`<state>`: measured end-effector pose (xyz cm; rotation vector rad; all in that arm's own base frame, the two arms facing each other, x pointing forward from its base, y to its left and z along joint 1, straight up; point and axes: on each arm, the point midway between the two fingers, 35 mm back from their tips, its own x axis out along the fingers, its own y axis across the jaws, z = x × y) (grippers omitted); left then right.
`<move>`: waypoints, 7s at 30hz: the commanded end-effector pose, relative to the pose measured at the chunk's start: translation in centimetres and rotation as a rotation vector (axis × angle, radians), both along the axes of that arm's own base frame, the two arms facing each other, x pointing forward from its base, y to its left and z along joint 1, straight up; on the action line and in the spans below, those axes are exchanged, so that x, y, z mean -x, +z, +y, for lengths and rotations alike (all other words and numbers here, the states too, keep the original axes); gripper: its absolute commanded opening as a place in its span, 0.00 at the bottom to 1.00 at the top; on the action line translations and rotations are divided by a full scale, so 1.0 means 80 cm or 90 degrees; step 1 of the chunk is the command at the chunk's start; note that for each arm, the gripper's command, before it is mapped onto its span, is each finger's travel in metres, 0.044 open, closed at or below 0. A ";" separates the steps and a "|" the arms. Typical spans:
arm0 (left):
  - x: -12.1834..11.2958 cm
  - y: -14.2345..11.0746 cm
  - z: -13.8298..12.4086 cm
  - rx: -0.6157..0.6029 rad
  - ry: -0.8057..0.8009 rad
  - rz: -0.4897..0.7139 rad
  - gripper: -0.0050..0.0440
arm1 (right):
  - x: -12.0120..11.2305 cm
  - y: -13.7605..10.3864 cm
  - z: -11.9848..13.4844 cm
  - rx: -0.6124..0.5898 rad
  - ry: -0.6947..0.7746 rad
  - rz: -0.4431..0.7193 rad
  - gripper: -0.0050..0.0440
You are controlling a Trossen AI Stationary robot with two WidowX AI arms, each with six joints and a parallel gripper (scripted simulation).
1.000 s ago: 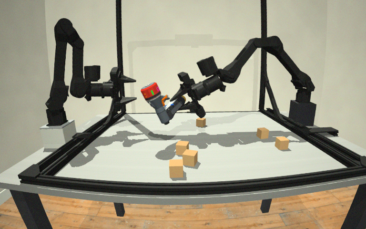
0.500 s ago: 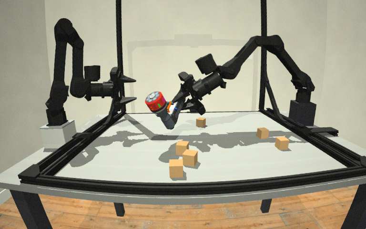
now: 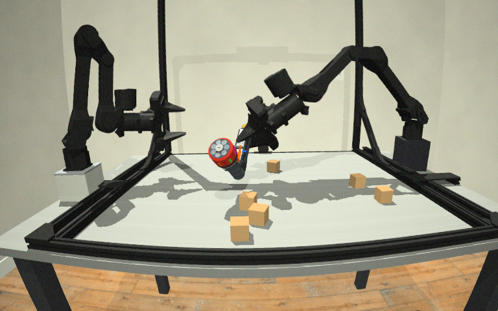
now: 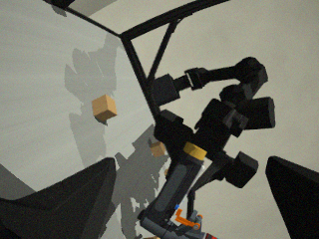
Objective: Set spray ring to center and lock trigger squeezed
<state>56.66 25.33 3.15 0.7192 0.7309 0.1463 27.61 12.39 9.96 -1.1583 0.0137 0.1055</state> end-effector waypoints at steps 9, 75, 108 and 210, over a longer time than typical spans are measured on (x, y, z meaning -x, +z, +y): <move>0.002 0.036 0.008 0.117 0.090 -0.054 0.10 | 0.000 0.000 -0.001 0.002 -0.001 0.001 0.92; 0.071 0.064 0.017 0.721 0.699 -0.182 0.10 | 0.000 0.000 -0.001 0.002 -0.001 0.001 0.92; 0.104 0.064 0.005 0.924 1.063 -0.265 0.10 | 0.000 0.000 -0.001 0.002 -0.001 0.001 0.92; 0.205 -0.007 -0.004 0.801 2.131 -0.946 0.10 | 0.000 0.000 -0.001 0.002 -0.001 0.001 0.92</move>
